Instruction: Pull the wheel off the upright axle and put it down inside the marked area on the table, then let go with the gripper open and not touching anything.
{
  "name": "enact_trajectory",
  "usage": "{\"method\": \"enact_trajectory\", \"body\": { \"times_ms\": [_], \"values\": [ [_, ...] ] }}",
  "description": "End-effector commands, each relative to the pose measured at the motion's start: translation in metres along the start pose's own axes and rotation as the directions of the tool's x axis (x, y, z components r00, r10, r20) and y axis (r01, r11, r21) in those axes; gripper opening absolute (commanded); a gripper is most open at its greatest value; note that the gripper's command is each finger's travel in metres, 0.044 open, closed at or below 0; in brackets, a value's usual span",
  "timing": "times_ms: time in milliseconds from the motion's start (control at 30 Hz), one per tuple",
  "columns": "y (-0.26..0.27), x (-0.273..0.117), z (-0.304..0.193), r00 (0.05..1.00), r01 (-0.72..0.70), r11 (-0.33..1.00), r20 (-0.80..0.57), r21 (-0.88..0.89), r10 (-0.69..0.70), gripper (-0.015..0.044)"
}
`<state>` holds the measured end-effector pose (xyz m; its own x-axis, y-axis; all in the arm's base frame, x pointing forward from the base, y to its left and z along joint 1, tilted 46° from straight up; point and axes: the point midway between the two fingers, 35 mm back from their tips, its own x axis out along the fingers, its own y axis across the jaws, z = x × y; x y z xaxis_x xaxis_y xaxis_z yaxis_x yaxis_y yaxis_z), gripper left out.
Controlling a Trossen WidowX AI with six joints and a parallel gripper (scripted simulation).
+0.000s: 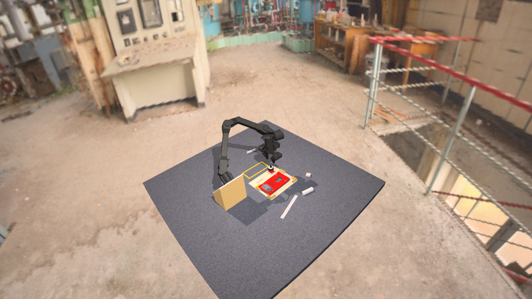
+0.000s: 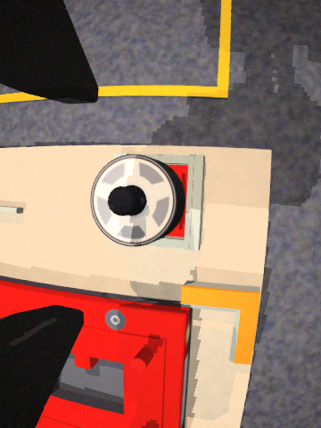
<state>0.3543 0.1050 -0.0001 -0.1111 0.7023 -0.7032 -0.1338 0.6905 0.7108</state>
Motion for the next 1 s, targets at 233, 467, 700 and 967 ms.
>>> {"method": "enact_trajectory", "body": {
  "times_ms": [233,467,700,967],
  "values": [
    [0.002,0.066,-0.002,1.000,-0.007,1.000,-0.010,0.007,0.007,0.0300],
    [0.003,0.063,-0.003,1.000,-0.001,1.000,-0.020,0.000,0.001,0.0195],
    [0.003,0.063,-0.003,1.000,-0.001,1.000,-0.020,0.000,0.001,0.0148],
    [0.003,0.062,-0.003,1.000,-0.001,1.000,-0.019,0.000,0.001,0.0000]
  ]
}}
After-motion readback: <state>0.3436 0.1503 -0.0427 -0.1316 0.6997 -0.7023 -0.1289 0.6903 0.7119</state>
